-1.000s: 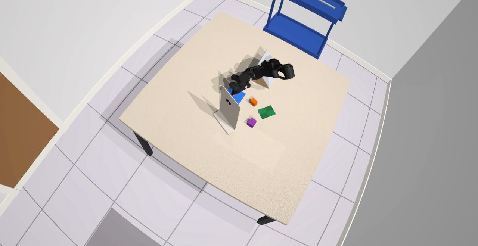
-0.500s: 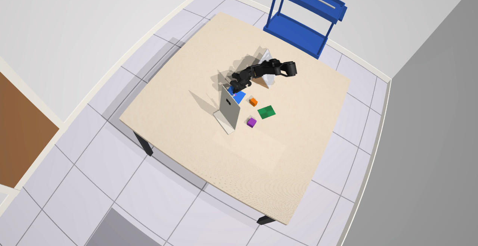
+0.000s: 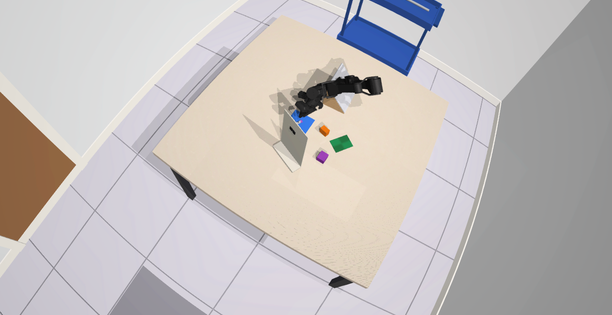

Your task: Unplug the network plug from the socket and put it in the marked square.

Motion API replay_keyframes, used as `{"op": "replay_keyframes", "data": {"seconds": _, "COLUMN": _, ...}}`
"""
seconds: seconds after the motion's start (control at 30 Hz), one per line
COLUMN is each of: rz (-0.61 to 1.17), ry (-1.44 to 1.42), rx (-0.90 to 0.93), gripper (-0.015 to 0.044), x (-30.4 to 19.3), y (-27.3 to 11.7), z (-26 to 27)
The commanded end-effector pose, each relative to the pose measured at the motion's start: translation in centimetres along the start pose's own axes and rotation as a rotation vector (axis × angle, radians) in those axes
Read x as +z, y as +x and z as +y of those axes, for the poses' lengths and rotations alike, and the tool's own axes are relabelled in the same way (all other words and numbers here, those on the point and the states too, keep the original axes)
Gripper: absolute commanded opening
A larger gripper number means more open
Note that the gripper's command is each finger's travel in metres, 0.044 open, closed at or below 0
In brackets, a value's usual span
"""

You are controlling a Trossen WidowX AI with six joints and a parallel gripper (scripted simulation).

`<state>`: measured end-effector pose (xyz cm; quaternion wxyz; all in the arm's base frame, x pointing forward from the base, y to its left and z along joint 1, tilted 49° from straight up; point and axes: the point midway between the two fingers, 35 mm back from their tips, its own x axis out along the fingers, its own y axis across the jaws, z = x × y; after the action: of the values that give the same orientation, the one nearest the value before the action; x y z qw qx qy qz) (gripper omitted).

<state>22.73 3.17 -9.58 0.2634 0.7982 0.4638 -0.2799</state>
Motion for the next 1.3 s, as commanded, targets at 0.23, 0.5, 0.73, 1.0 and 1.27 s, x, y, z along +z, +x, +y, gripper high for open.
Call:
{"op": "replay_keyframes", "data": {"seconds": 0.23, "rz": 0.000, "ry": -0.012, "rx": 0.005, "gripper": 0.0156, "x": 0.1, "y": -0.8, "z": 1.1}}
{"op": "replay_keyframes", "data": {"seconds": 0.5, "rz": -0.002, "ry": -0.012, "rx": 0.005, "gripper": 0.0156, "x": 0.2, "y": -1.4, "z": 1.6}}
{"op": "replay_keyframes", "data": {"seconds": 0.73, "rz": -0.004, "ry": -0.012, "rx": 0.005, "gripper": 0.0156, "x": 0.2, "y": -2.0, "z": 2.0}}
{"op": "replay_keyframes", "data": {"seconds": 1.0, "rz": -0.004, "ry": -0.012, "rx": 0.004, "gripper": 0.0156, "x": 0.3, "y": -2.7, "z": 2.5}}
{"op": "replay_keyframes", "data": {"seconds": 1.27, "rz": -0.004, "ry": -0.012, "rx": 0.004, "gripper": 0.0156, "x": 0.3, "y": -3.5, "z": 2.9}}
